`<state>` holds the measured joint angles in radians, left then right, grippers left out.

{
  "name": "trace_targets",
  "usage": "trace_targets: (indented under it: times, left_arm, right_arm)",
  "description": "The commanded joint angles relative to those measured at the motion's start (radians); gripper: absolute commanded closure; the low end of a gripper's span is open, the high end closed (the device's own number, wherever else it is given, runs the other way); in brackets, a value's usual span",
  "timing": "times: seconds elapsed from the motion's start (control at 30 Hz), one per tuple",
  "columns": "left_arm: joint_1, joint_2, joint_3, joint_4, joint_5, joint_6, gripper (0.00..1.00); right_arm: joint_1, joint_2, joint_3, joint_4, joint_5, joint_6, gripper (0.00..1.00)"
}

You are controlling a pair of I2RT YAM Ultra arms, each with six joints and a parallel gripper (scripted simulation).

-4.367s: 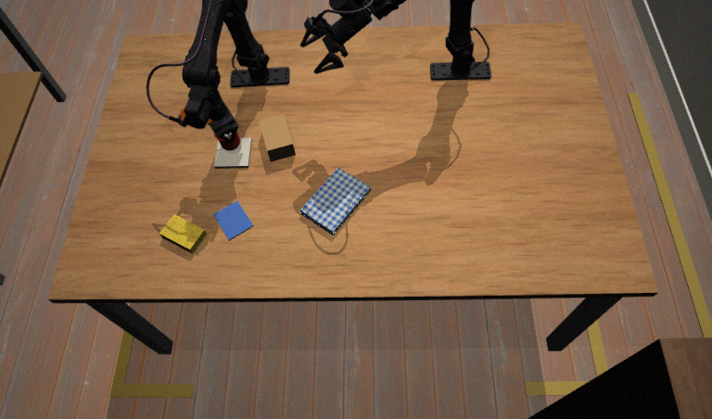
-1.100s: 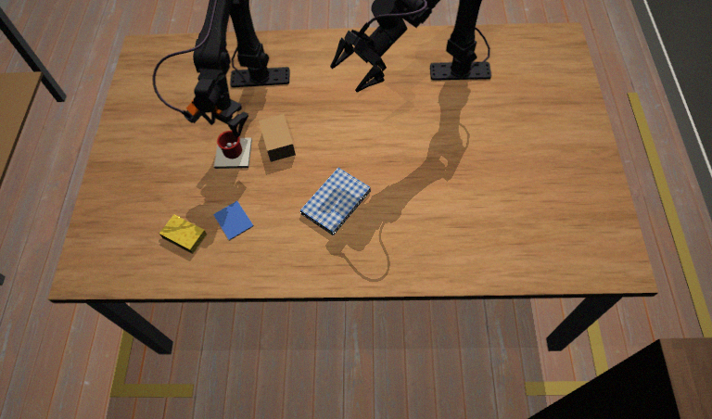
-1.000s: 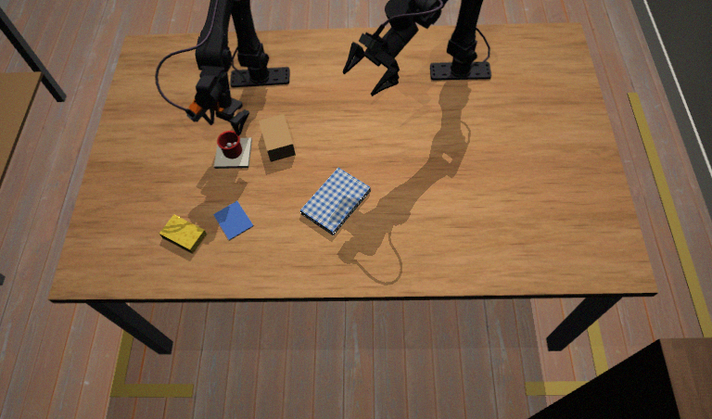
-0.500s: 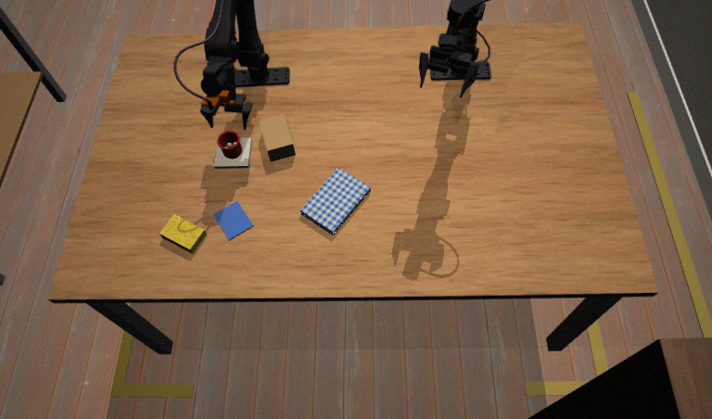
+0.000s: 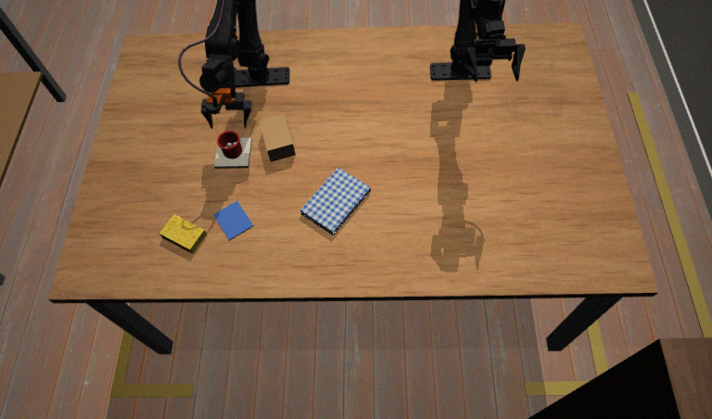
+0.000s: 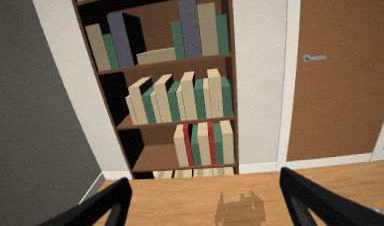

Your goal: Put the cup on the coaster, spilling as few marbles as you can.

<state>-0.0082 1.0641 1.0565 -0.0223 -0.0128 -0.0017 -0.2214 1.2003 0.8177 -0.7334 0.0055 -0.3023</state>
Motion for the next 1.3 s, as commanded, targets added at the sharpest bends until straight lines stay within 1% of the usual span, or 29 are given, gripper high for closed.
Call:
trace_targets:
  times: [0.0,0.3,0.37,0.47,0.6,0.7,0.77,0.8,0.97,1.27]
  left_arm:
    - [0.013,-0.028,-0.014,0.026,0.011,0.006,0.0]
    - [0.011,-0.028,-0.015,0.027,0.012,0.006,0.0]
    - [0.011,-0.028,-0.015,0.027,0.012,0.006,0.0]
    - [0.011,-0.028,-0.015,0.027,0.012,0.006,0.0]
    - [0.011,-0.028,-0.015,0.027,0.012,0.006,0.0]
    - [0.011,-0.028,-0.015,0.027,0.012,0.006,0.0]
    - [0.011,-0.028,-0.015,0.027,0.012,0.006,0.0]
    - [0.011,-0.028,-0.015,0.027,0.012,0.006,0.0]
    - [0.011,-0.028,-0.015,0.027,0.012,0.006,0.0]
    - [0.011,-0.028,-0.015,0.027,0.012,0.006,0.0]
  right_arm:
    - [-0.01,-0.028,0.002,0.023,-0.009,-0.012,0.0]
    - [-0.01,-0.027,0.002,0.024,-0.009,-0.012,0.0]
    - [-0.01,-0.031,0.008,0.038,-0.031,0.004,0.0]
    - [0.004,-0.078,0.035,0.059,-0.079,0.041,0.0]
    - [0.019,-0.194,0.084,0.11,-0.121,0.091,0.0]
    - [0.039,-0.242,0.123,0.167,-0.137,0.142,0.0]
    - [0.039,-0.242,0.123,0.167,-0.137,0.142,0.0]
    - [0.055,-0.221,0.124,0.23,-0.116,0.171,0.0]
    - [0.107,-0.279,0.17,0.399,-0.097,0.249,0.0]
    - [0.196,-0.219,0.207,0.673,-0.023,0.311,0.0]
